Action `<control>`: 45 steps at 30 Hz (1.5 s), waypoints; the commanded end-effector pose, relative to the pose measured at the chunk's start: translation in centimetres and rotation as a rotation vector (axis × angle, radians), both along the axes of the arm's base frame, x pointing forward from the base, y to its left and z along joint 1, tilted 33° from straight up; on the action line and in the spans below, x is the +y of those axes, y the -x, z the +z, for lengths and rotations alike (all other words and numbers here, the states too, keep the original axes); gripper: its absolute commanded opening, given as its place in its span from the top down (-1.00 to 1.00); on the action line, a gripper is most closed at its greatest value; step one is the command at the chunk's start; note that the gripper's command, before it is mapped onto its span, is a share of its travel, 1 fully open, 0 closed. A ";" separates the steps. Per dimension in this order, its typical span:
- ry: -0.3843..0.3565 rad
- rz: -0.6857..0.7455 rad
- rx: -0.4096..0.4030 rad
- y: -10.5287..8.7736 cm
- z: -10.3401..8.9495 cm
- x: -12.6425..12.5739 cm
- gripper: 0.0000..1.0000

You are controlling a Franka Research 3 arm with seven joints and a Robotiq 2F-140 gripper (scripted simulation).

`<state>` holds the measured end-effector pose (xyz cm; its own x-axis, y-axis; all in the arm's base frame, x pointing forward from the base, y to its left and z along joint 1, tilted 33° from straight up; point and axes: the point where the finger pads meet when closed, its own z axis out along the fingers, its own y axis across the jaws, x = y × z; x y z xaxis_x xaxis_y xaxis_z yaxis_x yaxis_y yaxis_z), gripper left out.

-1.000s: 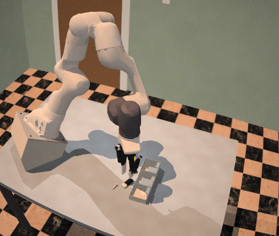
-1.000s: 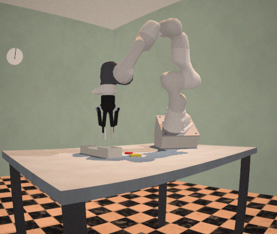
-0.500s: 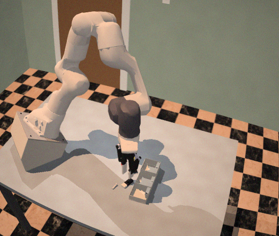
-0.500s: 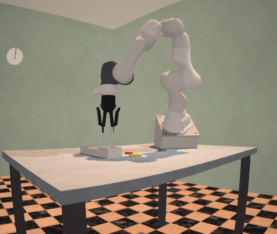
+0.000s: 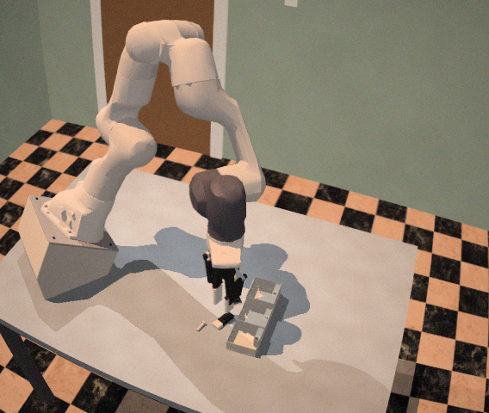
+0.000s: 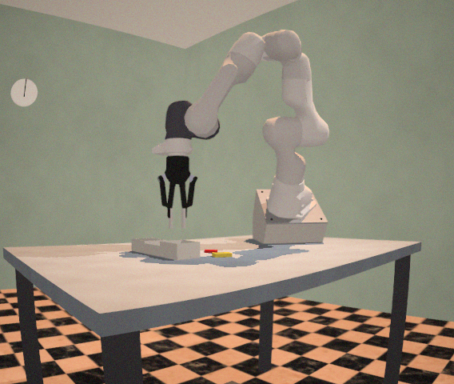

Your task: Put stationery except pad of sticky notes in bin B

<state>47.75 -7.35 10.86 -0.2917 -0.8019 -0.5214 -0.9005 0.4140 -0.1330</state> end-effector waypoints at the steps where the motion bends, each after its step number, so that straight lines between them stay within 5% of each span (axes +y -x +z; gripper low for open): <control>1: -0.005 -0.008 0.005 0.1 0.0 0.0 0.53; 10: -0.005 -0.008 0.005 0.1 0.0 0.0 0.53; 27: -0.005 -0.008 0.005 -2.4 -5.1 2.2 0.53; 45: -0.005 -0.008 0.005 -2.3 -5.2 2.3 0.53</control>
